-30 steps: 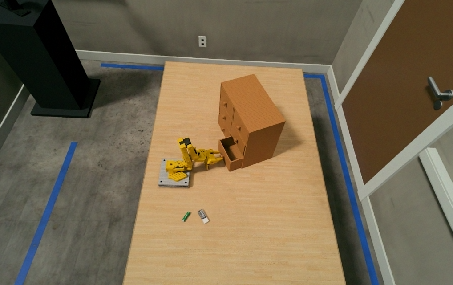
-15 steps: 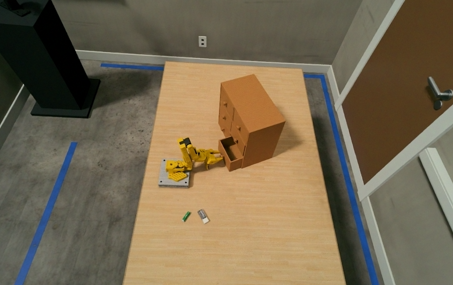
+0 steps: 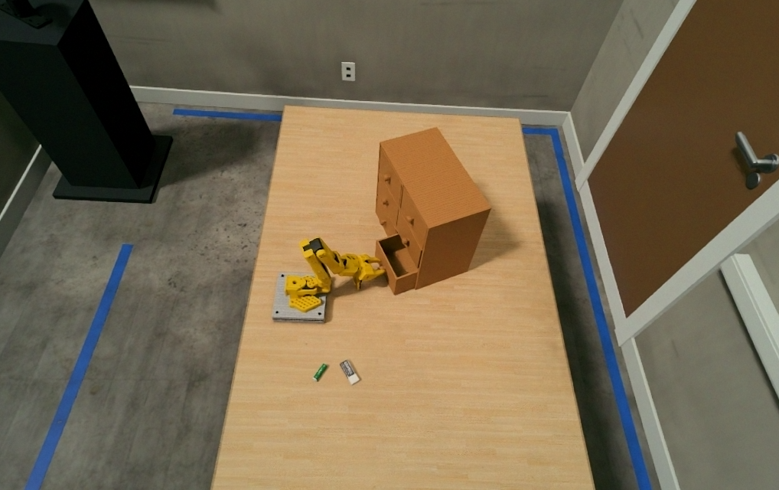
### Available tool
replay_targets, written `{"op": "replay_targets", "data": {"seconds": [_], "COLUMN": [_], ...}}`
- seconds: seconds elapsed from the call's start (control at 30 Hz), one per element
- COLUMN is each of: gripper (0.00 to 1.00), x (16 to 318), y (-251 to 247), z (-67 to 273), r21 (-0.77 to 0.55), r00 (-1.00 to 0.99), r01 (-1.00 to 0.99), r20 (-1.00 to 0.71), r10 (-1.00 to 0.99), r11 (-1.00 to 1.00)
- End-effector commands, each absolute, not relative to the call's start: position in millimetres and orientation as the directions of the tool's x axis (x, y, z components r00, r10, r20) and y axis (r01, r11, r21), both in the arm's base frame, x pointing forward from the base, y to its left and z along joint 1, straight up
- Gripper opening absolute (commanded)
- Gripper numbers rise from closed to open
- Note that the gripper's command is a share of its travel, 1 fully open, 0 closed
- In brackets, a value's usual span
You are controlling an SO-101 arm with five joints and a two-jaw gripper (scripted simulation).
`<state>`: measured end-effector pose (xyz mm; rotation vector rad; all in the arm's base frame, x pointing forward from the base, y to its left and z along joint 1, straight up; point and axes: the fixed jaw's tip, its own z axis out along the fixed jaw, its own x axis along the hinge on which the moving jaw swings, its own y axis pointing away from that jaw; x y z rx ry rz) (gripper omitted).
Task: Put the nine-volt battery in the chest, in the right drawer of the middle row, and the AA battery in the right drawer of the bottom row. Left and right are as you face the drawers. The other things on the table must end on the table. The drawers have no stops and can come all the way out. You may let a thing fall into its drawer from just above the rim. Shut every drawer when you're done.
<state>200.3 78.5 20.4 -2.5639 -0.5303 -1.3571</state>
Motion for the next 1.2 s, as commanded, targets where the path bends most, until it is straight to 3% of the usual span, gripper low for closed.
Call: {"op": "replay_targets", "data": {"seconds": [0.0, 1.17], "gripper": [0.21, 0.21], "x": [205, 202], "y": [81, 81], "z": [26, 73], "r21": [-0.008, -0.018], "r00": [0.53, 0.639], "r01": [0.396, 0.389], "r20": [0.819, 0.725], "r10": [0.221, 0.256], "r11": [-0.918, -0.921]}}
